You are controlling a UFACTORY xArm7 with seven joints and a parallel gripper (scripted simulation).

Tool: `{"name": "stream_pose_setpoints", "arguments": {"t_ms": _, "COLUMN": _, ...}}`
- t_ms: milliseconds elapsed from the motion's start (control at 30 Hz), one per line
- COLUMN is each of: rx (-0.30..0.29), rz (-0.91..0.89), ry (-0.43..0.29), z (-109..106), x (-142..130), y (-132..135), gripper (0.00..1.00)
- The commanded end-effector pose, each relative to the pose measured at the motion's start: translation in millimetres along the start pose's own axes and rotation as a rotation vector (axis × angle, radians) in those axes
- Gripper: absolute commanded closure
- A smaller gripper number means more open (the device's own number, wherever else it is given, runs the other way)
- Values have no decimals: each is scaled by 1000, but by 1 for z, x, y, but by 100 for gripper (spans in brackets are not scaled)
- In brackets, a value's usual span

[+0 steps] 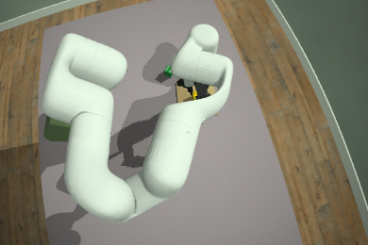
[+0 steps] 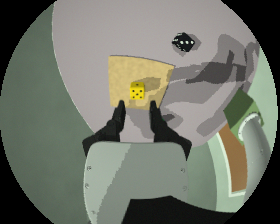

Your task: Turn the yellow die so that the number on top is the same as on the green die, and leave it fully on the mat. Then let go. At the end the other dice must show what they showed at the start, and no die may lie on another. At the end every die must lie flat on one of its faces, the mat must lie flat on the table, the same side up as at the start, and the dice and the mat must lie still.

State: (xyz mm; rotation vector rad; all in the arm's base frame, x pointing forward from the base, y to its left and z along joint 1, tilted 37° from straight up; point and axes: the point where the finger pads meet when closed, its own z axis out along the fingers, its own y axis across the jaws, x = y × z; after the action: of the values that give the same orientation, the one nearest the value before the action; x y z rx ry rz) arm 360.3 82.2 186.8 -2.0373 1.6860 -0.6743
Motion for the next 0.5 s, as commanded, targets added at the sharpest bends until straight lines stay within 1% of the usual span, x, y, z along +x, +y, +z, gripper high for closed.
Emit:
{"name": "stream_pose_setpoints", "arguments": {"t_ms": 0, "rx": 3, "rz": 0, "ry": 0, "z": 7, "x": 0, "y": -1, "gripper": 53}}
{"name": "stream_pose_setpoints", "arguments": {"t_ms": 67, "rx": 3, "rz": 0, "ry": 0, "z": 7, "x": 0, "y": -1, "gripper": 53}}
{"name": "stream_pose_setpoints", "arguments": {"t_ms": 467, "rx": 3, "rz": 0, "ry": 0, "z": 25, "x": -1, "y": -1, "gripper": 53}}
